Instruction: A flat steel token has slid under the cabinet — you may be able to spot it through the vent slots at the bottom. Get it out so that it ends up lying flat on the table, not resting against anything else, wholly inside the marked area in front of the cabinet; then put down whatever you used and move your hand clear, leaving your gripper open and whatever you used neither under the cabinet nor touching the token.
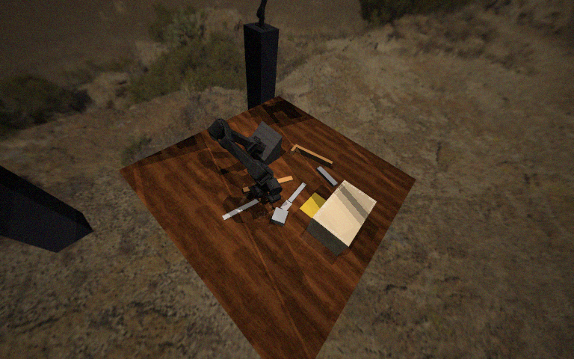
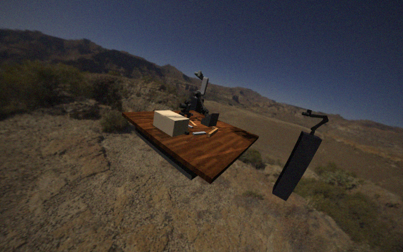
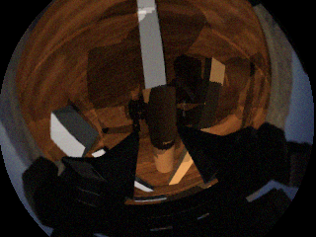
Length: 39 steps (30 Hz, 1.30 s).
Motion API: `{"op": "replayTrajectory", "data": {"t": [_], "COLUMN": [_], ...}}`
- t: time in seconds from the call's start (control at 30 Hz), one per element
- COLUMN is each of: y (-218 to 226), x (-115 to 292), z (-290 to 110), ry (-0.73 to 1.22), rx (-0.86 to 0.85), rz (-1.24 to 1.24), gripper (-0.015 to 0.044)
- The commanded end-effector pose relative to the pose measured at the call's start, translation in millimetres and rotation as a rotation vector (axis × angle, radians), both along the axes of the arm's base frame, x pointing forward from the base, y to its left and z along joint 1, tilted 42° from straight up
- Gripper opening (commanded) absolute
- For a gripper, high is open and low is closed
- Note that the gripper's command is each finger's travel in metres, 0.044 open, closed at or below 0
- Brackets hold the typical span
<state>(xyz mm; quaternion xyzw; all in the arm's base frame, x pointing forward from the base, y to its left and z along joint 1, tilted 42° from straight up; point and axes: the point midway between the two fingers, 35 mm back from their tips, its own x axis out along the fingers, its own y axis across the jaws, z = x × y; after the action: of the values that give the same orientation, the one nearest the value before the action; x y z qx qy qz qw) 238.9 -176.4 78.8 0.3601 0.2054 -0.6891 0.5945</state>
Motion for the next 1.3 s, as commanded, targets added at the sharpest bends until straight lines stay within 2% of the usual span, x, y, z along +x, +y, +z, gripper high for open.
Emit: {"op": "replayTrajectory", "data": {"t": [0.0,0.03,0.17,0.5,0.63,1.27], "y": [-0.4,-0.4,-0.4,-0.4,-0.4,33.5], "x": [-2.7,-2.7,-0.4,-0.4,-0.4,-8.8], "z": [-4.5,-4.5,-0.9,-0.9,-0.9,17.7], "ry": [0.012,0.012,0.002,0.002,0.002,0.013], "rx": [0.006,0.006,0.0,0.0,0.0,0.009], "rz": [0.001,0.001,0.0,0.0,0.0,0.001], "gripper": [0.027,0.027,0.0165,0.0098,0.0,0.0]}}
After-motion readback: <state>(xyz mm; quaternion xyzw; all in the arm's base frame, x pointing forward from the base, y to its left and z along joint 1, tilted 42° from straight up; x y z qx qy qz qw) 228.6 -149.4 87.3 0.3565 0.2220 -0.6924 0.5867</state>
